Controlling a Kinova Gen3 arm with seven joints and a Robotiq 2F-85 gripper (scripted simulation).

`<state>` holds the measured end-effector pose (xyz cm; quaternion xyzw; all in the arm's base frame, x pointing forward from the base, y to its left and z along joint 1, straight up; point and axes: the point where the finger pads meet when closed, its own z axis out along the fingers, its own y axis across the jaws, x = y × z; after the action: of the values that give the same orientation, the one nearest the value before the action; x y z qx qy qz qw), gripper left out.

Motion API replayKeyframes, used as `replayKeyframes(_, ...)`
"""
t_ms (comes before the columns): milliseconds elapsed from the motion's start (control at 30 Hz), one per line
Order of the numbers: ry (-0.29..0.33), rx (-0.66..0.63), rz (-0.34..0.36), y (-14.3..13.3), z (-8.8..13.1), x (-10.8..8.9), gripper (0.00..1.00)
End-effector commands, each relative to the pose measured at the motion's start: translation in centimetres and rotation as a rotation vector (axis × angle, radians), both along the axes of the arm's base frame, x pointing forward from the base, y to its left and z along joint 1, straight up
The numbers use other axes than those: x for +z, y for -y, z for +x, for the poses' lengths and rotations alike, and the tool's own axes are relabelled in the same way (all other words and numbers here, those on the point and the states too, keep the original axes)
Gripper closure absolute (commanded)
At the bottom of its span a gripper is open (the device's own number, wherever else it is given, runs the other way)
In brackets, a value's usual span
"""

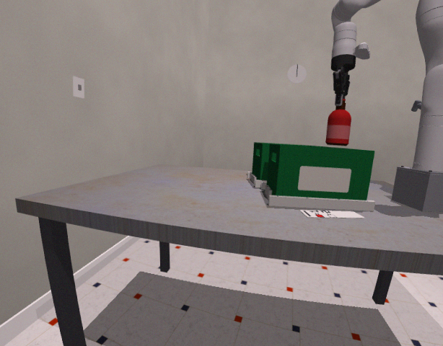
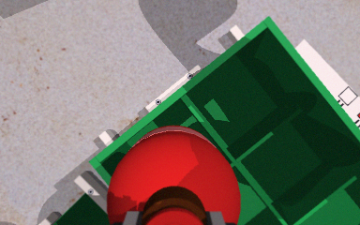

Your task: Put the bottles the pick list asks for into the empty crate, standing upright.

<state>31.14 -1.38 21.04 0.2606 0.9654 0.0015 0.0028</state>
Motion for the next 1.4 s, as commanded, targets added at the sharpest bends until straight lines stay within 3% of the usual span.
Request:
replayKeyframes(0,0.001,0.000,0.000,0.0,0.0,-0.2,0.90)
replayKeyframes(1367,0.001,0.000,0.000,0.0,0.1,-3.8,0.90)
